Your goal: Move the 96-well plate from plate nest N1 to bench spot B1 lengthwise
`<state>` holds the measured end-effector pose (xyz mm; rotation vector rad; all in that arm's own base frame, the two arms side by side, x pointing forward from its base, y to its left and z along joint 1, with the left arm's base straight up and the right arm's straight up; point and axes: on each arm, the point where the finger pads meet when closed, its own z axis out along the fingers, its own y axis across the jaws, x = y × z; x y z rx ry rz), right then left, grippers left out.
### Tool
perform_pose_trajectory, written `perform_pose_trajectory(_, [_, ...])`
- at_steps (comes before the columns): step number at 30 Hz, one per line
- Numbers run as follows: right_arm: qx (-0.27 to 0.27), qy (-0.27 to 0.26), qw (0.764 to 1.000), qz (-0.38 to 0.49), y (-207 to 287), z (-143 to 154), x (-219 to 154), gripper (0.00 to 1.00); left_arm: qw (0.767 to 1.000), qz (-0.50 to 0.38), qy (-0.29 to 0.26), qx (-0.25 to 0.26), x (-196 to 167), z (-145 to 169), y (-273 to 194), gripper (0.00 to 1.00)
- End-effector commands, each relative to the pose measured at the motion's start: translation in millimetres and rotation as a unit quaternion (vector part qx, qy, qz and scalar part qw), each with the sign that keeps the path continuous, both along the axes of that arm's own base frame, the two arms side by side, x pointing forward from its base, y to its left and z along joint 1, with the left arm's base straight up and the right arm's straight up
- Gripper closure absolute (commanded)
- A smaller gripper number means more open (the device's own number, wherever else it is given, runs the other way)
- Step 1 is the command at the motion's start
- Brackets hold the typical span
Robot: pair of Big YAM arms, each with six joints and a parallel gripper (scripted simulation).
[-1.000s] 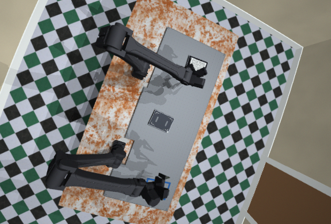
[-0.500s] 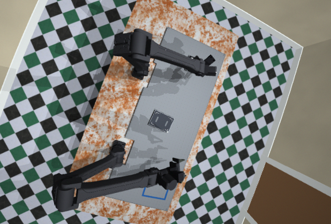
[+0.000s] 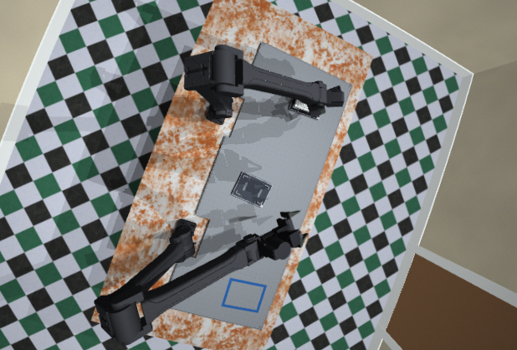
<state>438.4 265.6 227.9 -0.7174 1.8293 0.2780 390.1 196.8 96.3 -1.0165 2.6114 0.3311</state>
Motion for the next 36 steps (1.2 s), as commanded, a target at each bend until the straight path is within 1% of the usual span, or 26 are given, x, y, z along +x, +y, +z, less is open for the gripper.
perform_pose_trajectory(1, [0.055,-0.036,0.996,0.052,94.3,44.2,6.3,0.00,0.989,-0.135,0.054,-0.024,15.1,6.9,14.6,0.00])
perform_pose_trajectory(4, [0.068,-0.035,0.994,0.082,131.4,46.1,-11.6,0.00,0.980,-0.180,0.074,-0.040,15.1,4.4,14.9,0.00])
perform_pose_trajectory(6, [0.068,-0.035,0.994,0.082,131.4,46.1,-11.6,0.00,0.980,-0.180,0.074,-0.040,15.1,4.4,14.9,0.00])
perform_pose_trajectory(7, [0.079,-0.039,0.992,0.093,146.8,55.0,-16.5,0.00,0.976,-0.197,0.081,-0.043,14.9,3.6,15.1,0.00])
perform_pose_trajectory(11, [0.099,-0.031,0.985,0.138,201.1,53.4,-53.4,0.00,0.958,-0.258,0.107,-0.065,14.9,0.0,15.4,0.00])
perform_pose_trajectory(12, [0.101,-0.026,0.983,0.148,211.7,49.4,-63.5,0.00,0.953,-0.271,0.113,-0.071,14.9,-0.9,15.4,0.00])
perform_pose_trajectory(16, [0.117,-0.021,0.976,0.184,252.7,50.4,-98.5,0.00,0.935,-0.315,0.134,-0.093,15.4,-4.2,15.7,0.00])
perform_pose_trajectory(19, [0.129,-0.016,0.968,0.214,283.9,50.8,-130.0,0.00,0.927,-0.331,0.143,-0.106,16.0,-5.9,15.9,0.00])
perform_pose_trajectory(21, [0.136,-0.013,0.963,0.233,303.0,50.9,-151.8,0.00,0.927,-0.329,0.145,-0.111,16.4,-6.5,16.0,0.00])
perform_pose_trajectory(23, [0.136,-0.013,0.963,0.233,303.0,50.9,-151.8,0.00,0.927,-0.329,0.145,-0.111,16.4,-6.5,16.0,0.00])
perform_pose_trajectory(24, [0.145,-0.016,0.959,0.243,315.4,58.9,-162.4,0.00,0.927,-0.327,0.145,-0.112,17.7,-6.6,13.8,0.00])
perform_pose_trajectory(25, [0.147,-0.014,0.956,0.252,324.9,53.8,-172.9,0.00,0.926,-0.328,0.147,-0.115,17.5,-10.7,10.8,0.00])
perform_pose_trajectory(27, [0.148,-0.018,0.954,0.260,330.8,55.1,-180.5,0.00,0.926,-0.328,0.147,-0.116,17.5,-10.7,10.8,0.00])
perform_pose_trajectory(32, [0.146,-0.020,0.954,0.261,330.9,55.1,-180.7,0.00,0.926,-0.328,0.148,-0.115,17.4,-10.7,11.0,0.00])
perform_pose_trajectory(33, [0.146,-0.021,0.955,0.256,328.0,55.1,-174.1,0.00,0.926,-0.328,0.148,-0.115,17.4,-10.7,11.0,0.00])
perform_pose_trajectory(36, [0.146,-0.021,0.955,0.256,328.1,55.0,-174.3,0.00,0.921,-0.336,0.157,-0.118,10.9,-25.8,3.3,0.00])
